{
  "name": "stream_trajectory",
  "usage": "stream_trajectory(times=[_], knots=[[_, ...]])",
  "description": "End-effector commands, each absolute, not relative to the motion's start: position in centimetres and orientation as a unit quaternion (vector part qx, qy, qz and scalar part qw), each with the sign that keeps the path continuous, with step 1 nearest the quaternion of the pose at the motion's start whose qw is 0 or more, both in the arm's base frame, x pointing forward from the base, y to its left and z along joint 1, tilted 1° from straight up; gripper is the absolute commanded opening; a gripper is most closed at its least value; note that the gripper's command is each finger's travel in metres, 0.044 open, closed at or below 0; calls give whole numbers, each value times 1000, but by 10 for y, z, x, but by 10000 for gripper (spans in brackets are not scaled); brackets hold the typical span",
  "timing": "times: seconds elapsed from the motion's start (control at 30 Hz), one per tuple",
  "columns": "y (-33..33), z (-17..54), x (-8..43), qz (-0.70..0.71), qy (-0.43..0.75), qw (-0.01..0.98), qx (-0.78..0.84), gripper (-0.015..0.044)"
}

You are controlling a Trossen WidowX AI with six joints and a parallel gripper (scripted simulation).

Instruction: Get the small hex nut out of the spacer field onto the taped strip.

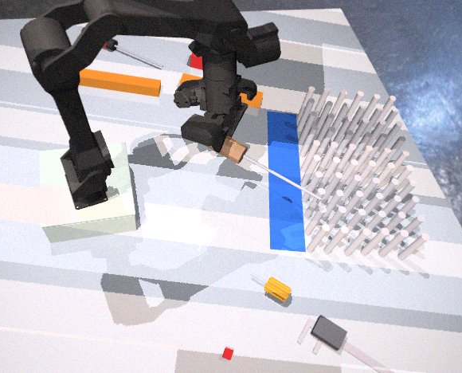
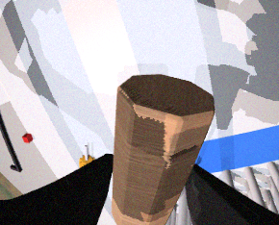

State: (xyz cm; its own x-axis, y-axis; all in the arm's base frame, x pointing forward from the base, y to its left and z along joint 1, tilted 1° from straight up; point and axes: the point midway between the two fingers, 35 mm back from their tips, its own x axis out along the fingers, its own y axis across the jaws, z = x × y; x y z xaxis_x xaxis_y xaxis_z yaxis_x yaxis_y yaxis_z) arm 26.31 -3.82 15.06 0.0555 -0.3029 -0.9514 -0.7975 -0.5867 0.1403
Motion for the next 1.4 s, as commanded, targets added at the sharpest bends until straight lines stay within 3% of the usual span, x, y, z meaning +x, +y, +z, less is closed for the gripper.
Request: stream_trajectory(times=[0.0,0.4,0.63,1.37], knots=[[-30,151,262,571,369,176,-712,0],[1,153,260,597,263,26,-757,0],[2,143,263,597,261,24,-758,0],[0,12,268,597,262,24,-758,0]])
